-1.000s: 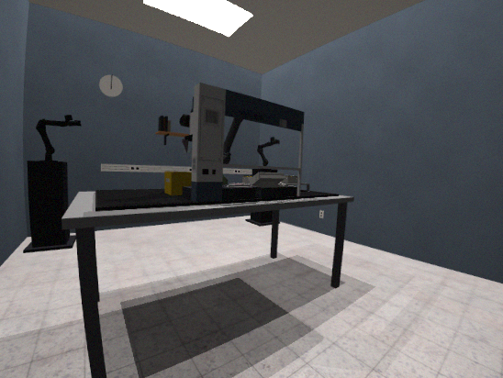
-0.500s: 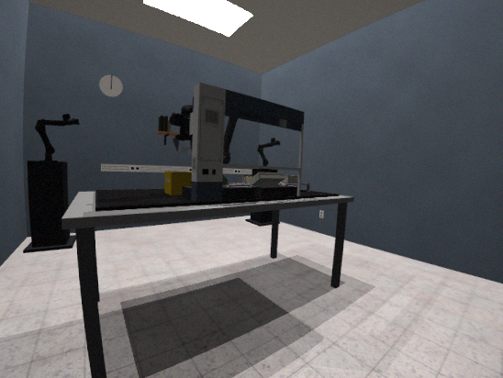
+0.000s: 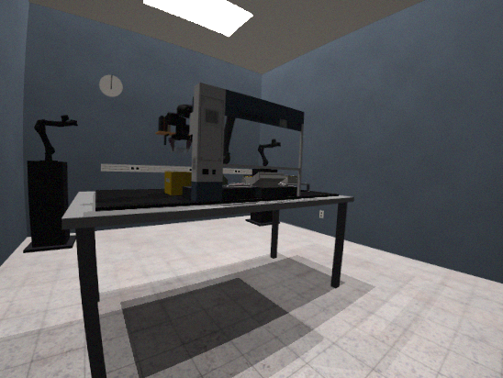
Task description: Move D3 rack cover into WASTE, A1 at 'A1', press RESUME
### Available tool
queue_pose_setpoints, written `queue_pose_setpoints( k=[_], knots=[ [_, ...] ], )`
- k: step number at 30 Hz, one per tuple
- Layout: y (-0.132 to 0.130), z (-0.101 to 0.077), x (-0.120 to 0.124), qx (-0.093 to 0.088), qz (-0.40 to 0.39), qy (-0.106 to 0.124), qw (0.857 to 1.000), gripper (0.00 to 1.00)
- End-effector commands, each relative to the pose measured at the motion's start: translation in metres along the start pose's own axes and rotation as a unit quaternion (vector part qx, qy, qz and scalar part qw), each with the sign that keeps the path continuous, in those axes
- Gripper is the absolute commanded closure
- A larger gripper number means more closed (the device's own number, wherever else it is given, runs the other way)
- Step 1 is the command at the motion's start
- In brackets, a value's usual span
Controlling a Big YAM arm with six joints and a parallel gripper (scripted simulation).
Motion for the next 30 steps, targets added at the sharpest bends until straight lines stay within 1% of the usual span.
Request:
queue_pose_setpoints(
  k=[1, 14, 15, 17, 18, 19, 23, 24, 25, 27, 28, 30],
  knots=[
    [-0.0067, -0.0188, -0.0044, 0.014, -0.001, -0.014, 1.0, 1.0],
    [-0.0084, -0.0152, -0.0016, 0.011, -0.004, -0.012, 1.0, 1.0],
    [-0.0058, -0.0163, -0.006, 0.016, -0.005, -0.013, 1.0, 1.0],
    [-0.006, -0.0163, -0.0058, 0.016, -0.005, -0.013, 1.0, 1.0],
    [-0.0094, -0.0145, 0.0, 0.011, -0.004, -0.012, 1.0, 1.0],
    [-0.0061, -0.0163, -0.0056, 0.016, -0.005, -0.013, 1.0, 1.0],
    [-0.0064, -0.0163, -0.0053, 0.016, -0.005, -0.013, 1.0, 1.0],
    [-0.011, -0.0137, 0.0025, 0.009, -0.002, -0.012, 1.0, 1.0],
    [-0.0065, -0.0163, -0.0052, 0.016, -0.005, -0.013, 1.0, 1.0],
    [-0.0066, -0.0163, -0.005, 0.016, -0.005, -0.013, 1.0, 1.0],
    [-0.0112, -0.0129, 0.003, 0.008, -0.002, -0.012, 1.0, 1.0],
    [-0.0112, -0.0127, 0.0032, 0.008, -0.002, -0.012, 1.0, 1.0]
  ],
)
Point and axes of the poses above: the point where the finger pads meet when closed, its own z axis out along the fingers, its own y axis across the jaws, x = y × z, the point moved 8 cm from there along -z, back along the fingers, and after that the axes turned 14 degrees about z, right-handed, at the moved point
